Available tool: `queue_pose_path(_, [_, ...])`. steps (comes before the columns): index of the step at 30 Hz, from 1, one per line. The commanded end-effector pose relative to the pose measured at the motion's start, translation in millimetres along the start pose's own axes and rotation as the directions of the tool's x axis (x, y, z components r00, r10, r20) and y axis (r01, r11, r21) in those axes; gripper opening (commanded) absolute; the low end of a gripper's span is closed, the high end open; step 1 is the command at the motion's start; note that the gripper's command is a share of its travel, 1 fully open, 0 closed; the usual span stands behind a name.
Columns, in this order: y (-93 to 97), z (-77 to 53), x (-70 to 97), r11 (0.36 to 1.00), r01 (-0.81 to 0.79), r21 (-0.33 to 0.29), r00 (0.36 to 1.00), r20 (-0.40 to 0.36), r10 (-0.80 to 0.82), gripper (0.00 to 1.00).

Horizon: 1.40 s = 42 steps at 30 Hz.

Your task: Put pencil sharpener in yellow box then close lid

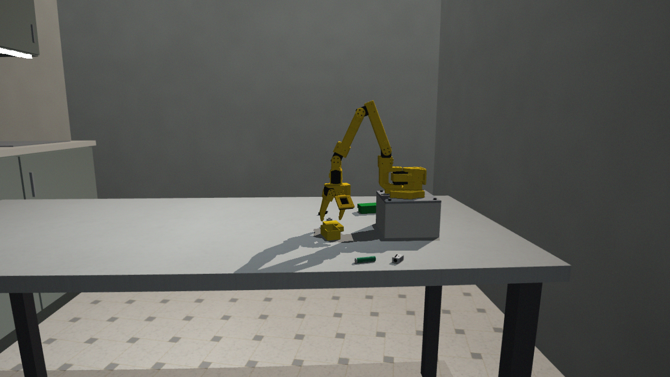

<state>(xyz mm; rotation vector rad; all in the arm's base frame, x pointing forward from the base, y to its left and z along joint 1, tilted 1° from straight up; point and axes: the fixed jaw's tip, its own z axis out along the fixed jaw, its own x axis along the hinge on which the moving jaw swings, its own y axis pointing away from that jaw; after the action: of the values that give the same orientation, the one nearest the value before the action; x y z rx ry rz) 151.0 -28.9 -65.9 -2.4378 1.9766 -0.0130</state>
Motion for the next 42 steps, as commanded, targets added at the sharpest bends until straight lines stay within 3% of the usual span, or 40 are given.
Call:
queue_pose_path(1, [0.6,-11.9,0.6,1.0,0.0,0.002,1.0,0.001,0.0,0.29])
queue_pose_path(7, [1.7,-25.4,0.4,1.0,0.0,0.002,1.0,0.001,0.0,0.29])
queue_pose_path(17, [3.5,-35.8,-0.1,1.0,0.0,0.002,1.0,0.001,0.0,0.29])
queue_pose_path(42, [3.8,-37.4,-0.3,1.0,0.0,0.002,1.0,0.001,0.0,0.29])
